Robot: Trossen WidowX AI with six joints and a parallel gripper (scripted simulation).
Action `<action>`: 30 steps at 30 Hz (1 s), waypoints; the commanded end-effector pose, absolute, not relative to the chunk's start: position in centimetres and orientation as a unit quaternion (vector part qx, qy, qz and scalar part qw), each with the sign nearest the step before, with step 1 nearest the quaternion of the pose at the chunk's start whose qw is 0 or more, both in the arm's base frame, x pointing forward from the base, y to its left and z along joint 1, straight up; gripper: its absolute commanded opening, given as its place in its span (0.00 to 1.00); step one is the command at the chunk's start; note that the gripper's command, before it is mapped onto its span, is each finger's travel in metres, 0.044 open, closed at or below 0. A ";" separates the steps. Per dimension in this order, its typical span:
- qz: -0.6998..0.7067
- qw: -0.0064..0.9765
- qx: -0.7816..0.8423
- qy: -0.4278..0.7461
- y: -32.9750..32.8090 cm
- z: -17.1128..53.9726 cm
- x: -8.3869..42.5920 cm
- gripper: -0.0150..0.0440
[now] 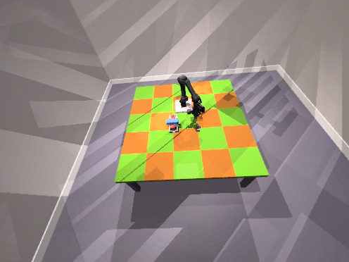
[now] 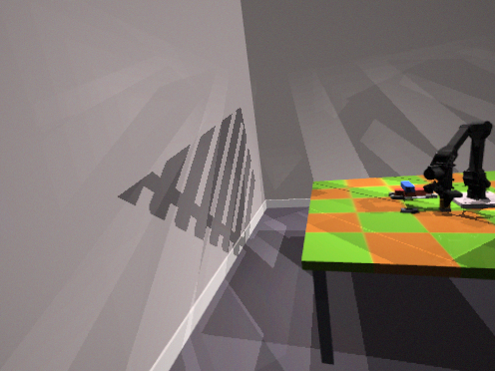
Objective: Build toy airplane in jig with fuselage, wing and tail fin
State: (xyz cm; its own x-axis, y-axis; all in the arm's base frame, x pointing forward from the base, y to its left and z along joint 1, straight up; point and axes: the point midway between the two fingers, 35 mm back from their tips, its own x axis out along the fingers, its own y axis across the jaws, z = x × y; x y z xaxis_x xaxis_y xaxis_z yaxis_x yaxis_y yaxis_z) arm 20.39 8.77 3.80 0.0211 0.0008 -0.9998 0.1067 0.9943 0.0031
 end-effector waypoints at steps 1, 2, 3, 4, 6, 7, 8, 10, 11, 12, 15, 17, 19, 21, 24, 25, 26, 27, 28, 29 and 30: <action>-0.037 0.713 0.042 0.699 8.8 3.8 20.4 0.35; -0.037 0.713 0.042 0.699 8.8 3.8 20.4 0.34; -0.037 0.713 0.042 0.699 8.8 3.8 20.4 0.33; -0.037 0.713 0.042 0.699 8.8 3.8 20.4 0.32; -0.037 0.713 0.042 0.699 8.8 3.8 20.4 0.30; -0.037 0.713 0.042 0.699 8.8 3.8 20.4 0.25; -0.037 0.713 0.042 0.699 8.9 3.8 20.4 0.25; -0.037 0.713 0.042 0.699 8.9 4.0 20.4 0.25; -0.037 0.713 0.041 0.699 8.9 4.2 20.5 0.25; -0.037 0.713 0.041 0.699 9.0 4.4 20.5 0.25; -0.038 0.714 0.039 0.698 9.1 5.2 20.6 0.25; -0.038 0.714 0.038 0.698 9.2 5.7 20.7 0.25; -0.038 0.714 0.038 0.698 9.2 6.3 20.8 0.25; -0.038 0.714 0.038 0.698 9.2 6.9 20.9 0.25; -0.037 0.714 0.039 0.698 9.3 7.9 21.0 0.25; -0.037 0.714 0.039 0.698 9.3 8.2 21.0 0.25; -0.037 0.714 0.039 0.698 9.3 8.5 21.0 0.25; -0.037 0.714 0.039 0.698 9.3 8.8 21.1 0.25; -0.037 0.714 0.039 0.698 9.3 9.1 21.1 0.25; -0.037 0.714 0.039 0.698 9.3 9.4 21.1 0.25; -0.037 0.714 0.039 0.698 9.3 9.7 21.1 0.25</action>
State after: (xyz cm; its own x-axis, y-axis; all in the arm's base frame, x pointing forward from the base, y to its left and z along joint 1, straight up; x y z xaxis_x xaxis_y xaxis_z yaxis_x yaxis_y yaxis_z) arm 20.97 9.27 8.88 0.0170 0.0007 -0.9999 0.1025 0.9947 0.0025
